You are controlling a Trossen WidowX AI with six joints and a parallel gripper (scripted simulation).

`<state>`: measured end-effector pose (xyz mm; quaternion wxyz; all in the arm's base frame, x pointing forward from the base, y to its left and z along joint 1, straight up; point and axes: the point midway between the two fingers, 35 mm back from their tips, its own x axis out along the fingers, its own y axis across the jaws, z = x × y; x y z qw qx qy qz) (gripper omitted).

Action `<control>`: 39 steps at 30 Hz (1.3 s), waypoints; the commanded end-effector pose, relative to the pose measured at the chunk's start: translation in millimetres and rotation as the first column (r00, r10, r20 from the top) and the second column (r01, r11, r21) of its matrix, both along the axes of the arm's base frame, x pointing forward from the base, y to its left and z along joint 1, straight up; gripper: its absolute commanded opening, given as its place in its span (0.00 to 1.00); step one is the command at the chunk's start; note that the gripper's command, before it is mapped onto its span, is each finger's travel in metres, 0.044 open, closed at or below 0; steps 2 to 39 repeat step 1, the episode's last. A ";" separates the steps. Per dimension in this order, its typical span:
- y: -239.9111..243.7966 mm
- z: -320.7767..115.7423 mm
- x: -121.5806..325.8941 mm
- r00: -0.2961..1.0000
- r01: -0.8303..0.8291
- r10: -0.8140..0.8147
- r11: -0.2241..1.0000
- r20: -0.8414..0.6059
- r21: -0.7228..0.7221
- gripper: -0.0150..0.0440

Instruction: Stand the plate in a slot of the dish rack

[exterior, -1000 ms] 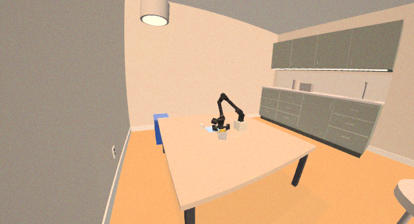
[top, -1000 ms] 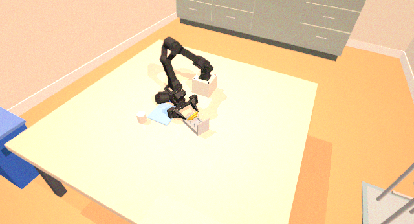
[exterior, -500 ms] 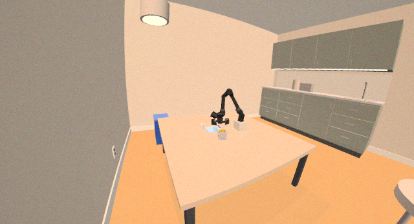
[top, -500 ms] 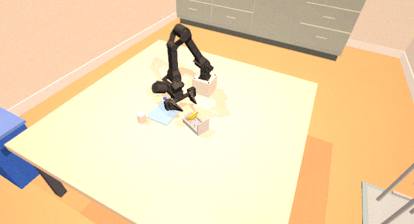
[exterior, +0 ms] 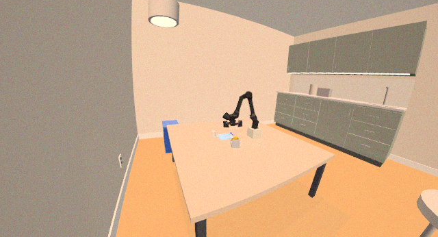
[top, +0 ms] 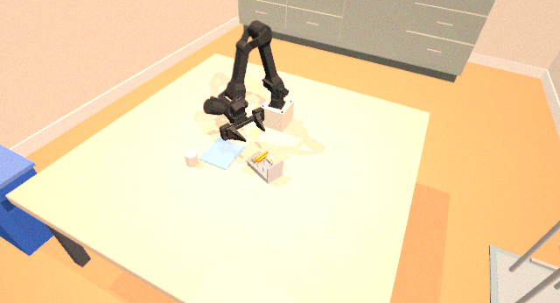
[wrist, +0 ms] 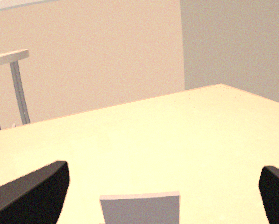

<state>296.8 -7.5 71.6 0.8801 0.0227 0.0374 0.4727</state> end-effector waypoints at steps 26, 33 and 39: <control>-5.3 0.8 12.6 0.994 0.038 -0.042 0.998 -0.101 -0.041 0.93; -5.3 0.8 12.6 0.994 0.038 -0.042 0.998 -0.101 -0.041 0.93; -5.3 0.8 12.6 0.994 0.038 -0.042 0.998 -0.101 -0.041 0.93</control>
